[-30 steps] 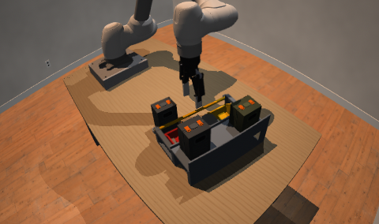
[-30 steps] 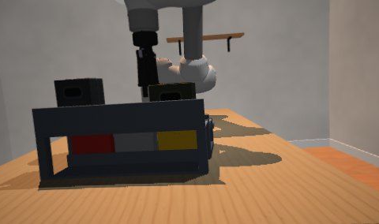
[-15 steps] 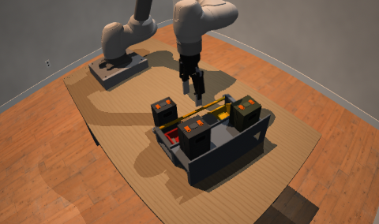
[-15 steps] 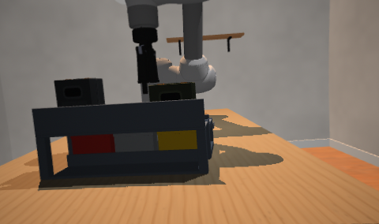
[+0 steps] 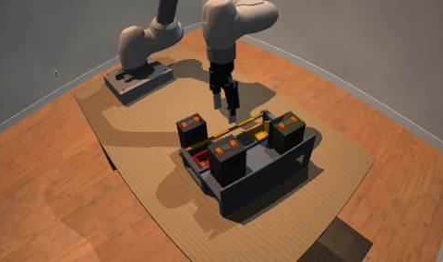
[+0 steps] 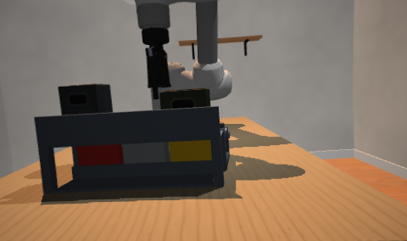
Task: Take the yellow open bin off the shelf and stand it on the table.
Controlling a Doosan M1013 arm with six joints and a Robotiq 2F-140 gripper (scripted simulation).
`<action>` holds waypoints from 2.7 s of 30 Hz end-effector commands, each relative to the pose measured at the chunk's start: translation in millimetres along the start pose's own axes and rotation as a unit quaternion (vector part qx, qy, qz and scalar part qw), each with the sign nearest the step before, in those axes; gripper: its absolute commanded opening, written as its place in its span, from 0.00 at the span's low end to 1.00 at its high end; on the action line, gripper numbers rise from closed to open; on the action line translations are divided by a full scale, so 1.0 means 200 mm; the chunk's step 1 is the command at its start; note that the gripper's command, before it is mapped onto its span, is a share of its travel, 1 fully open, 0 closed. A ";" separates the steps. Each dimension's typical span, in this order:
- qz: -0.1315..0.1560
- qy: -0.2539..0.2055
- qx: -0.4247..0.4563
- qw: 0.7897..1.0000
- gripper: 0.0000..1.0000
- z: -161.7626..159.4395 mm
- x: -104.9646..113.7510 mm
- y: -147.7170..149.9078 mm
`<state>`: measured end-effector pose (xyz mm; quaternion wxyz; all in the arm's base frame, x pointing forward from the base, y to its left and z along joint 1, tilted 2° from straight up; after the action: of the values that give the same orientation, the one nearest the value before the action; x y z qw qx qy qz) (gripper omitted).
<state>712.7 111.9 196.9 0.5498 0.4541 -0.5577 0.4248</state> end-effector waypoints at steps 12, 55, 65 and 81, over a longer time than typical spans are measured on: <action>0.000 0.000 0.000 1.000 0.57 0.00 0.01 0.00; 0.000 0.000 0.130 0.992 0.57 0.00 0.03 0.00; 0.000 0.000 0.146 0.989 0.57 0.00 0.03 0.00; 0.000 0.000 0.072 0.997 0.57 0.00 0.03 0.00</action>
<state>712.7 111.6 202.3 0.4854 0.5225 -0.4969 0.4945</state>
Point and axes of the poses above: the point where the finger pads meet when closed, its own x axis back along the fingers, its own y axis across the jaws, z = x × y, the point moved 10 cm from there along x, back along the fingers, and after that the axes turned 11 degrees about -x, right-handed, at the moved point
